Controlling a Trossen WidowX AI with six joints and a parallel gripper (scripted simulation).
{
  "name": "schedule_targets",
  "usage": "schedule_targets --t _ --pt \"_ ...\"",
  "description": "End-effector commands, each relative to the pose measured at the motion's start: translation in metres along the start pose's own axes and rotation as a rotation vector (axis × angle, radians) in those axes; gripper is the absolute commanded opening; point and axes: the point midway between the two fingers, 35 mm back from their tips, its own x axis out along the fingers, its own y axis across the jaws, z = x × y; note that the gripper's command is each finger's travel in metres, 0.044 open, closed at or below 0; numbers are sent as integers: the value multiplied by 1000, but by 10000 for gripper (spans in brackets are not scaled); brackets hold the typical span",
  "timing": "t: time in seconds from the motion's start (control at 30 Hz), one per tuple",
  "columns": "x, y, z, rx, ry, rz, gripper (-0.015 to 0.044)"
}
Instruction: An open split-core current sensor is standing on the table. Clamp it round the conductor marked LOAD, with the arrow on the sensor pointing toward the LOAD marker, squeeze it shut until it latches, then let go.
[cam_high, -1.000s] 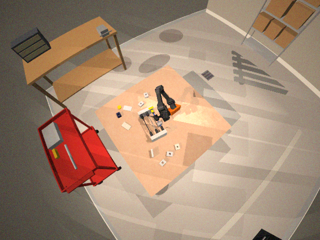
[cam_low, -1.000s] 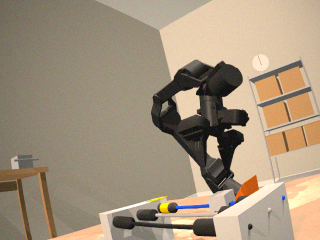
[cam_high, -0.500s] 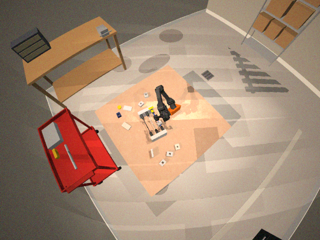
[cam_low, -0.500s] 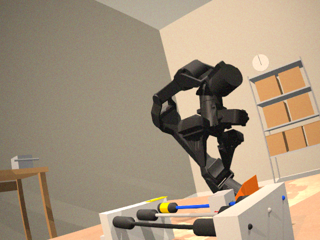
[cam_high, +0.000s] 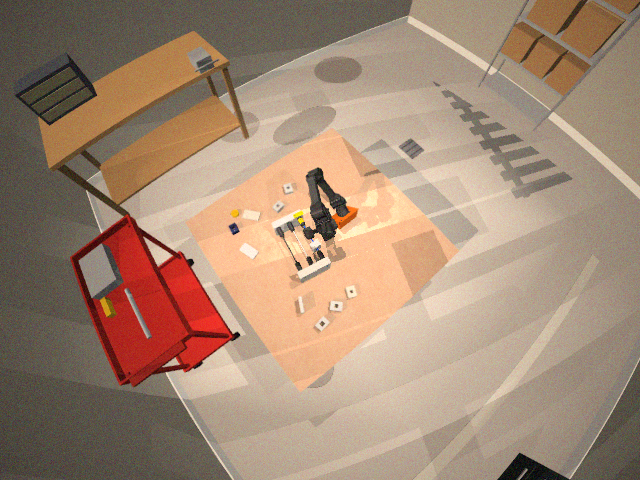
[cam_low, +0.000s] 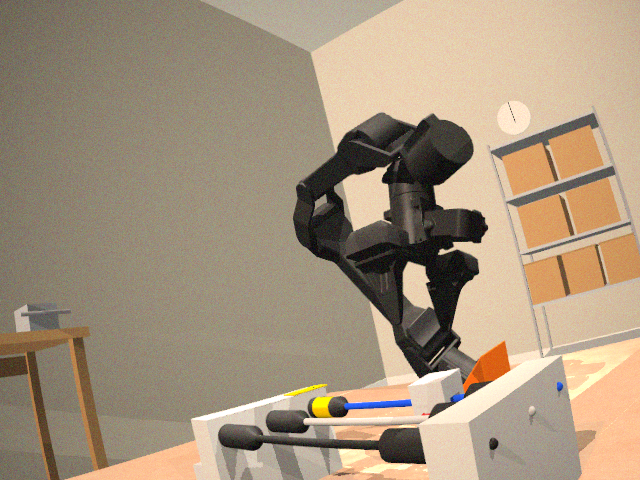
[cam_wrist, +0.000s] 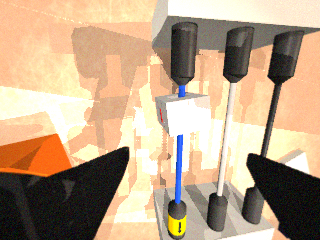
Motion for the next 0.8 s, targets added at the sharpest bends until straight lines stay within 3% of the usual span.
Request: schedule_targets --t 0.0,0.43,0.77 --pt "-9 -1 -21 87 -71 -14 440" --pt "-23 19 -103 488 -414 -82 440" --pt "-14 44 -137 764 -670 -130 440"
